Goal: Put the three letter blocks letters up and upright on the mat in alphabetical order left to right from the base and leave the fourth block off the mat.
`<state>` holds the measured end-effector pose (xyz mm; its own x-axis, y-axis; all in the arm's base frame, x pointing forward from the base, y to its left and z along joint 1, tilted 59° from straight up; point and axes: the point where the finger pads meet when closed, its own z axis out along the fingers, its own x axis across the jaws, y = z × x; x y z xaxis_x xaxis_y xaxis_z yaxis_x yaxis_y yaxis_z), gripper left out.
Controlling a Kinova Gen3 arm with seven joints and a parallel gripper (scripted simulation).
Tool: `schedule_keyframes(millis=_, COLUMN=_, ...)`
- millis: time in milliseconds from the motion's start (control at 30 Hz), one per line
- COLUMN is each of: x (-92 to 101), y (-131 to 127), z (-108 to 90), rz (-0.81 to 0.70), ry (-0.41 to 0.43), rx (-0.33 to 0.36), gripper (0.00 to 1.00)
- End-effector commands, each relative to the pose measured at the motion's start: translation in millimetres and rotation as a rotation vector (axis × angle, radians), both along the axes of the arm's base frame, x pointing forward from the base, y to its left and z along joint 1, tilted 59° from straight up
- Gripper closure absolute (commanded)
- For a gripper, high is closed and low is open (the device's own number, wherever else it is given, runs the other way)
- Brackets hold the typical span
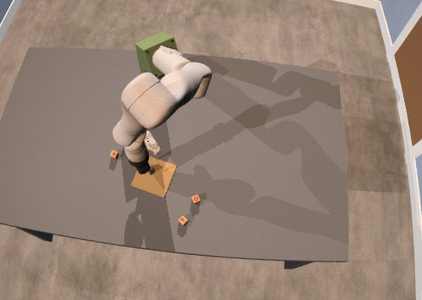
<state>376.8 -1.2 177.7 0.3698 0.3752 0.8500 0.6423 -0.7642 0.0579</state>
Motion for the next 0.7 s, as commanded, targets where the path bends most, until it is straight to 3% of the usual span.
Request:
schedule_keyframes(millis=0, x=0.5, y=5.2, z=-1.7, rz=0.008, ry=-0.002, rx=0.003, gripper=0.0)
schedule_keyframes(millis=667, x=2.0, y=6.6, z=-3.0, rz=0.009, ry=0.0, rx=0.004, gripper=0.0)
